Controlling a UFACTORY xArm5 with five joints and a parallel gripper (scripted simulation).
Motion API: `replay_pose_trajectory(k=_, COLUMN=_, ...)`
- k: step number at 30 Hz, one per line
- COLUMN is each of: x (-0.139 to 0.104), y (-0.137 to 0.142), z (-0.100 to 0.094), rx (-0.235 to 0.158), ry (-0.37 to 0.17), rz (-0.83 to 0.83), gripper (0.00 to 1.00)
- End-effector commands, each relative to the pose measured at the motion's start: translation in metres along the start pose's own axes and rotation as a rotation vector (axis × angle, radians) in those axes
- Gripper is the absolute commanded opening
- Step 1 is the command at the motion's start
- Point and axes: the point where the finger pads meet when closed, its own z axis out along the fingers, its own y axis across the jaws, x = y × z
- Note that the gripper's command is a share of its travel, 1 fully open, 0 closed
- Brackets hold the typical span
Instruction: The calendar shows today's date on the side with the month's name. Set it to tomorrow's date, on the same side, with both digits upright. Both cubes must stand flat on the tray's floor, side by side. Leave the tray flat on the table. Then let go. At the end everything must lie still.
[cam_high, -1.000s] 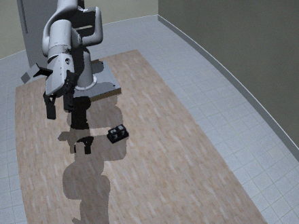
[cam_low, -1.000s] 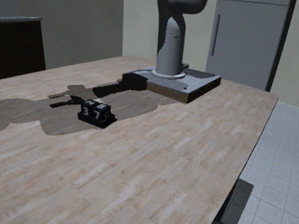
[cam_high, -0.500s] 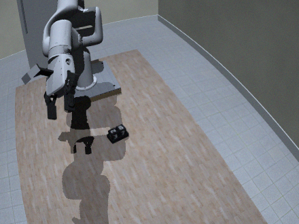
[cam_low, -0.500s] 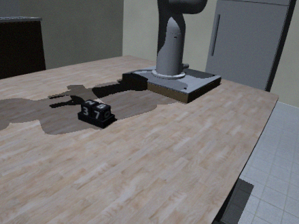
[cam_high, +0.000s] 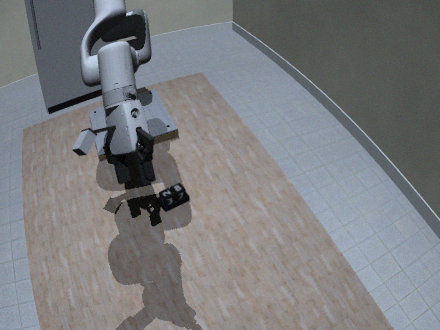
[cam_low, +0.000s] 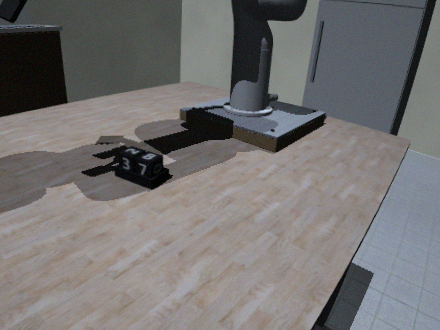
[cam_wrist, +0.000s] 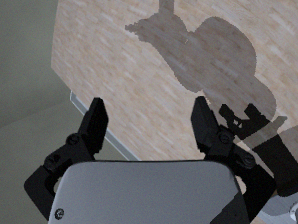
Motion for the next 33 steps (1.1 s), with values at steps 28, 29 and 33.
replay_pose_trajectory(k=28, x=-0.186, y=0.124, z=0.005, rx=-0.562, ry=-0.265, rz=0.25, gripper=1.0)
replay_pose_trajectory(k=29, x=-0.186, y=0.124, z=0.005, rx=-0.562, ry=-0.265, rz=0.25, gripper=1.0)
replay_pose_trajectory(k=33, x=-0.186, y=0.124, z=0.005, rx=-0.562, ry=-0.265, rz=0.25, gripper=1.0)
